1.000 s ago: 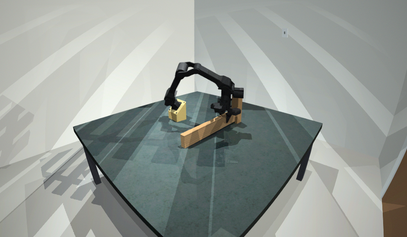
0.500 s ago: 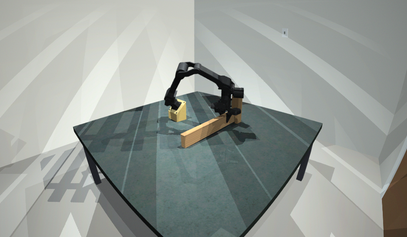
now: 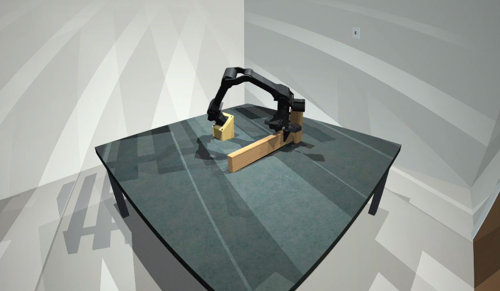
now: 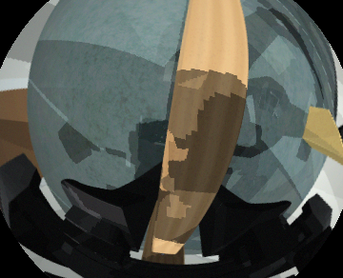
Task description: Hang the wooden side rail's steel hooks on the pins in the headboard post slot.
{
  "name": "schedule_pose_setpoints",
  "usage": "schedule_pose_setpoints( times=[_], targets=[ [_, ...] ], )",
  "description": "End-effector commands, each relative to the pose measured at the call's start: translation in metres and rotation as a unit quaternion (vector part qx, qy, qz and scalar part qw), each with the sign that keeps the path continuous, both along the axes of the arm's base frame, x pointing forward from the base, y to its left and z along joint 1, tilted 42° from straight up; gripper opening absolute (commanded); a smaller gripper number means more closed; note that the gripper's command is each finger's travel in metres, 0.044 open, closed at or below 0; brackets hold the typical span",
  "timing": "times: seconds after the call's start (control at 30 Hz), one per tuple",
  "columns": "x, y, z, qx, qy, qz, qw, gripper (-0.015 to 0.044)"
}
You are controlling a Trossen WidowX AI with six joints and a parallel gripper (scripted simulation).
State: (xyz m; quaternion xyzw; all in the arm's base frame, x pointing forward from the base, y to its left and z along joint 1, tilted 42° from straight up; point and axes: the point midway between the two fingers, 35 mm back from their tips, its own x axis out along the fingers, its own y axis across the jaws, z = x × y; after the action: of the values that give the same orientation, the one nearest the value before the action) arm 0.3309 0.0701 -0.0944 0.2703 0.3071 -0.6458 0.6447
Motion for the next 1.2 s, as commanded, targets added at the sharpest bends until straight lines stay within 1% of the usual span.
schedule_pose_setpoints(
  times=[0.0,1.17],
  targets=[
    [0.0000,0.0040,0.0002,0.002,-0.002,0.002,1.000,0.0000],
    [-0.0002,0.0050,-0.0026,0.002,-0.002,0.002,1.000,0.0000]
  ],
)
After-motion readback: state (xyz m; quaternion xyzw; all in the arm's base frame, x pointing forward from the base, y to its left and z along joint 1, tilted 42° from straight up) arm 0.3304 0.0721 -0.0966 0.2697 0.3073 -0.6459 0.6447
